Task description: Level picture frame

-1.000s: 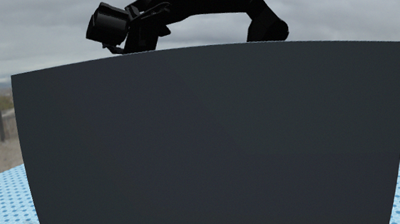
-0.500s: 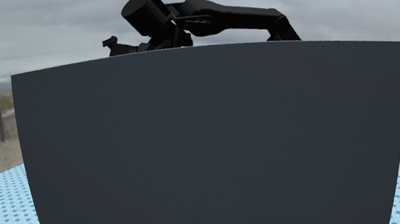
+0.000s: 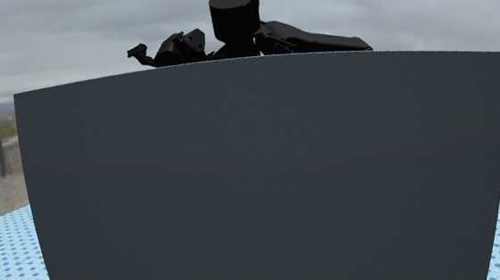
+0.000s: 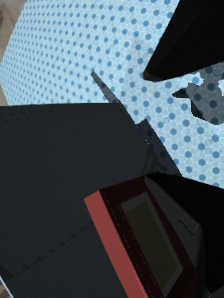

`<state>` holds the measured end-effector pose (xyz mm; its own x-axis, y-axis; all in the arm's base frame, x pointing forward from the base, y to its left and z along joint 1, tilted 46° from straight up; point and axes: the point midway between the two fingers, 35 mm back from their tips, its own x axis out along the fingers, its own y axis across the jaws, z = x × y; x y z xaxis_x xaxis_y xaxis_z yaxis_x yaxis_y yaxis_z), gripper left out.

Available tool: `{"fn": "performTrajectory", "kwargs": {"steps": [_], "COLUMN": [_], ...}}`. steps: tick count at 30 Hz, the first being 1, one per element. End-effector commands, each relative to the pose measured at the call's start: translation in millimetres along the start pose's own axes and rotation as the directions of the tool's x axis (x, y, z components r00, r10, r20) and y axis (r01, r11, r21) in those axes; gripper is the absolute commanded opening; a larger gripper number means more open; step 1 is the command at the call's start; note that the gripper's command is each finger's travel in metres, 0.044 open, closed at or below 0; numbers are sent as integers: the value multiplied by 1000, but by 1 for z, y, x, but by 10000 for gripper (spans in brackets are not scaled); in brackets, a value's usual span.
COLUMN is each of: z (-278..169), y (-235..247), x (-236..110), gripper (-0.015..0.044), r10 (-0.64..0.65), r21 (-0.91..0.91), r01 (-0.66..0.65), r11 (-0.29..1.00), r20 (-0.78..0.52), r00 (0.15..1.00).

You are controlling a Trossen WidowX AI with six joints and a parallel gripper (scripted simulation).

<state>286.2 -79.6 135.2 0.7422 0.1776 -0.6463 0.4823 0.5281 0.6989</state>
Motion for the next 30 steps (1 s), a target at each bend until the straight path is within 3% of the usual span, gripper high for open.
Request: {"fn": "performTrajectory", "kwargs": {"steps": [1, 13, 20, 30], "z": [-9, -19, -25, -26], "y": [27, 53, 62, 63], "x": [-24, -53, -68, -69], "gripper": [260, 260, 260, 260], "r10": [209, 423, 516, 522], "r21": [535, 789, 877, 879], "r01": [-303, -517, -481, -476], "r11": [789, 332, 20, 3], "r20": [230, 365, 403, 405], "r00": [951, 829, 756, 751]}}
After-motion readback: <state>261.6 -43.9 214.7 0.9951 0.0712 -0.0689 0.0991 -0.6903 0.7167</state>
